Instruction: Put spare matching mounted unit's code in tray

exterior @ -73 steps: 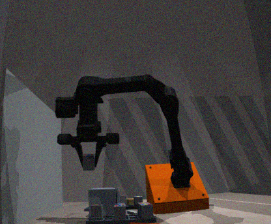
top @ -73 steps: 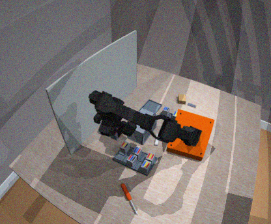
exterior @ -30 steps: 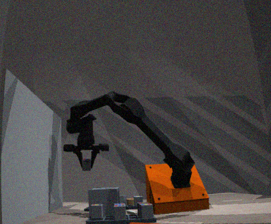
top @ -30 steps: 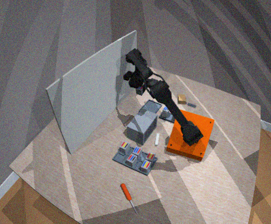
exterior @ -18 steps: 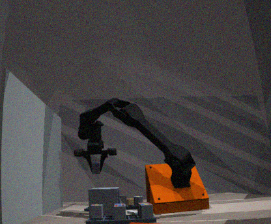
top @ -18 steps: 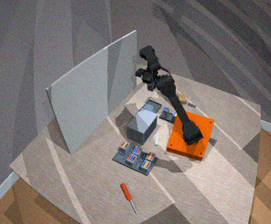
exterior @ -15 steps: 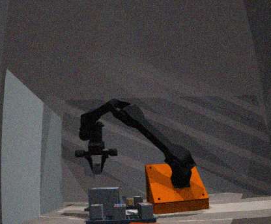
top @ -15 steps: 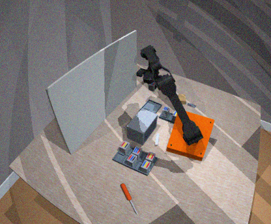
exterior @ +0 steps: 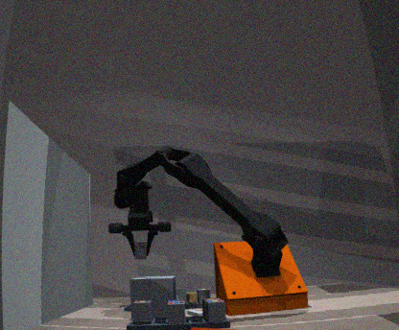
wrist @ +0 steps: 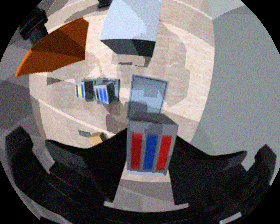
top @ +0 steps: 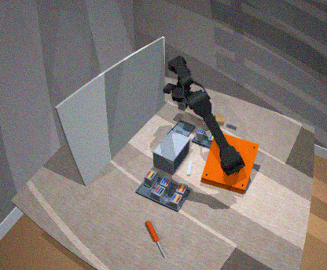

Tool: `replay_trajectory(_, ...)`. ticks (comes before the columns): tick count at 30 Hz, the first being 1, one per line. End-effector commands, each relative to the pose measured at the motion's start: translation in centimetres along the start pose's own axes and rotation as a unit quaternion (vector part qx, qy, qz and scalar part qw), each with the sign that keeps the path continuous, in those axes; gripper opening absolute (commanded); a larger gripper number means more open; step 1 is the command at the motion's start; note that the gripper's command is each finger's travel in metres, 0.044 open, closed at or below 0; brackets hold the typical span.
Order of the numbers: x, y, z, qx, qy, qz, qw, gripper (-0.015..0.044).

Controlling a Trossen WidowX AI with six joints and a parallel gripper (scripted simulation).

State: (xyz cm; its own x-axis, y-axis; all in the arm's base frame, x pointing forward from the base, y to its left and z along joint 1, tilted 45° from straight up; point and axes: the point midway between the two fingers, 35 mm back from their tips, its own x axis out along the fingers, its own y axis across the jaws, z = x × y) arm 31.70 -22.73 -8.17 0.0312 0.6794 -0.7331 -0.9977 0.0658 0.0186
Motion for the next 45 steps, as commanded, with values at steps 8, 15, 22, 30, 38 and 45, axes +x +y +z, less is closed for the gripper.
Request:
replay_trajectory(8,1.0,-0.1,-0.1,0.003,-0.002,-0.001,1.0,0.0)
replay_trajectory(15,1.6,-0.2,-0.1,0.003,-0.002,-0.001,1.0,0.0)
replay_trajectory(22,2.3,-0.3,-0.2,0.003,-0.002,-0.001,1.0,0.0)
replay_trajectory(30,3.0,-0.4,-0.2,0.003,-0.002,-0.001,1.0,0.0)
replay_trajectory(38,3.7,-0.5,-0.2,0.003,-0.002,-0.001,1.0,0.0)
replay_trajectory(45,4.3,-0.5,-0.2,0.003,-0.002,-0.002,1.0,0.0)
